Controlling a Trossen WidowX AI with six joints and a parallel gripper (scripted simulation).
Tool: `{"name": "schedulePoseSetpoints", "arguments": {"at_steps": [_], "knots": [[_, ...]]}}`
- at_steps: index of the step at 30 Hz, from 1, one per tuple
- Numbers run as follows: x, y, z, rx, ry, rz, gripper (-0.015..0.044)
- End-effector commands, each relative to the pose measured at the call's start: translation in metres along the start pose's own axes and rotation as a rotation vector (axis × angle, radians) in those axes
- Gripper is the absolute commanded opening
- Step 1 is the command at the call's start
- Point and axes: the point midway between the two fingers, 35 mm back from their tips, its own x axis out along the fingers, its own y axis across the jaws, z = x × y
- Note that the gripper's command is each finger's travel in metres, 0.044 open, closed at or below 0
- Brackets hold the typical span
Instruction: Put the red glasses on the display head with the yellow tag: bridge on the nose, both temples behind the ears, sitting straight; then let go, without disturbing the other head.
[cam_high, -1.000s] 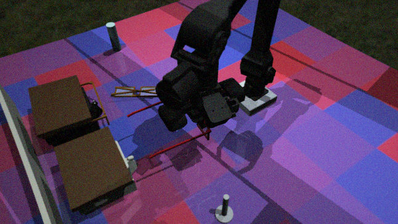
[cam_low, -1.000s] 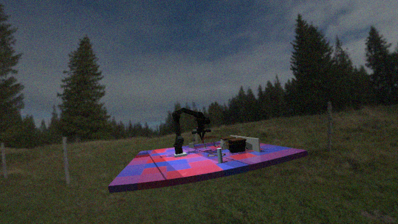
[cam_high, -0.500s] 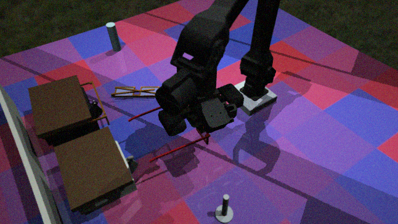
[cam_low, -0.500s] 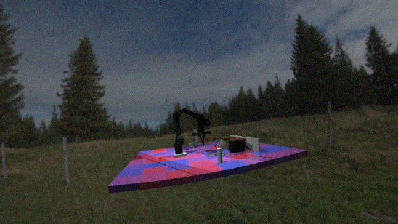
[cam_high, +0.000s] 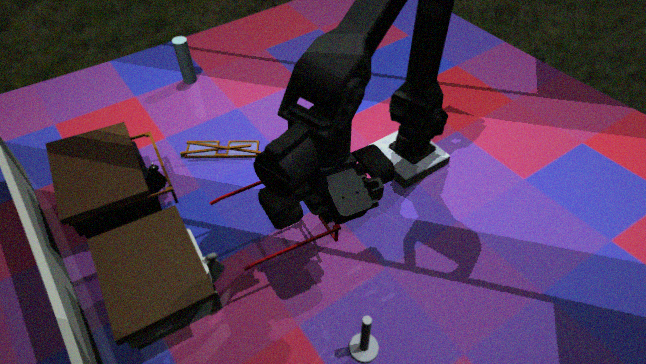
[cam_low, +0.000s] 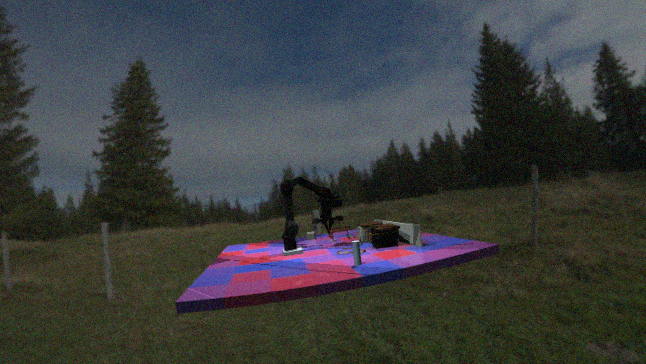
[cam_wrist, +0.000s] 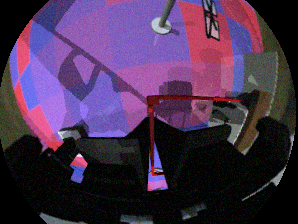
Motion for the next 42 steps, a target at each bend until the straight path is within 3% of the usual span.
{"name": "schedulePoseSetpoints", "arguments": {"at_steps": [1,42], "knots": [[0.005,0.0,0.001,-0.002,-0.004,0.004,0.0],[0.008,-0.048,0.002,-0.002,-0.001,0.003,0.0]]}}
